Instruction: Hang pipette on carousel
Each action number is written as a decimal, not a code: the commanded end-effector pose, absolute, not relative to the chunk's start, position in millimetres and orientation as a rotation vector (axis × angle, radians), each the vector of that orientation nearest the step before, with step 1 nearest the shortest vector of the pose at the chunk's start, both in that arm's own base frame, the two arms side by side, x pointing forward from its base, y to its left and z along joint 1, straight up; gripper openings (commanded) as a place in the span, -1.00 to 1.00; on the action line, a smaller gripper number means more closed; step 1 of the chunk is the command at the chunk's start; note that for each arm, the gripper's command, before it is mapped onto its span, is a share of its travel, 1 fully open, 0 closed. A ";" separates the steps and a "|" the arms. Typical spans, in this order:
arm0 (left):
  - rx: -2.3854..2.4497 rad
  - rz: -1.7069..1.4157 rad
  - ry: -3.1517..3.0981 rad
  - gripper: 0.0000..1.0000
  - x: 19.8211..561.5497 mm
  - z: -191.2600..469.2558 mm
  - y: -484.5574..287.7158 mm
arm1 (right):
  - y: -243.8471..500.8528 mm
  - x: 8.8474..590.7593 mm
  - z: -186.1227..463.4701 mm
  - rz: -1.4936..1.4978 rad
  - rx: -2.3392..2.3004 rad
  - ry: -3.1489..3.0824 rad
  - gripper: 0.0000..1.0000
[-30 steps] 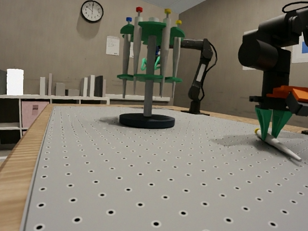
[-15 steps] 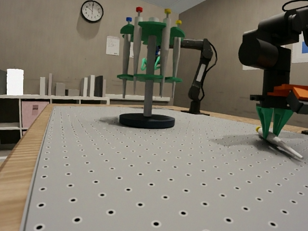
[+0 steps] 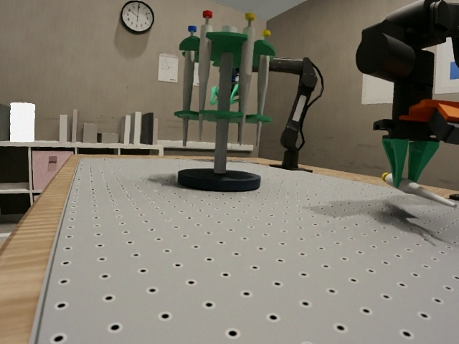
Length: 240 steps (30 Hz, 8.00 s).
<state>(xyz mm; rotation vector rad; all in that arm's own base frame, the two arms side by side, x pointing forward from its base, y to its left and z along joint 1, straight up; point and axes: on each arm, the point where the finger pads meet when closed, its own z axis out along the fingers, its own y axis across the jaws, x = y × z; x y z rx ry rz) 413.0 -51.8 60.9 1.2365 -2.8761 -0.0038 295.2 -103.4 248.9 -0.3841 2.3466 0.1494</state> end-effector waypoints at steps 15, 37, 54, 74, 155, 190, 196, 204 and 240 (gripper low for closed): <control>1.252 0.020 -2.923 -0.77 416.9 117.7 -54.1 | -106.0 298.6 252.9 0.152 -0.391 2.322 1.00; 0.759 0.007 -3.072 -0.77 400.1 113.3 -28.2 | -106.0 298.6 252.9 0.152 -0.391 2.322 1.00; 0.135 0.004 -3.161 -0.77 384.2 112.8 -7.3 | -106.0 298.6 252.9 0.152 -0.391 2.322 1.00; -0.665 0.000 -3.094 -0.77 363.7 112.1 19.8 | -106.0 298.6 252.9 0.152 -0.391 2.322 1.00; -1.987 0.013 -2.440 -0.77 327.2 69.0 66.9 | -106.0 298.6 252.9 0.152 -0.391 2.322 1.00; -1.984 0.019 -2.438 -0.77 327.7 25.6 67.0 | -106.0 298.6 252.9 0.152 -0.391 2.322 1.00; -1.988 -0.013 -2.442 -0.77 331.0 34.7 67.4 | -106.0 298.6 252.9 0.152 -0.391 2.322 1.00; -1.988 -0.013 -2.442 0.09 331.1 34.7 67.4 | -106.0 298.6 252.9 0.152 -0.391 2.322 1.00; -2.002 -0.037 -2.460 0.09 334.3 85.8 68.3 | -106.0 298.6 252.9 0.152 -0.391 2.322 1.00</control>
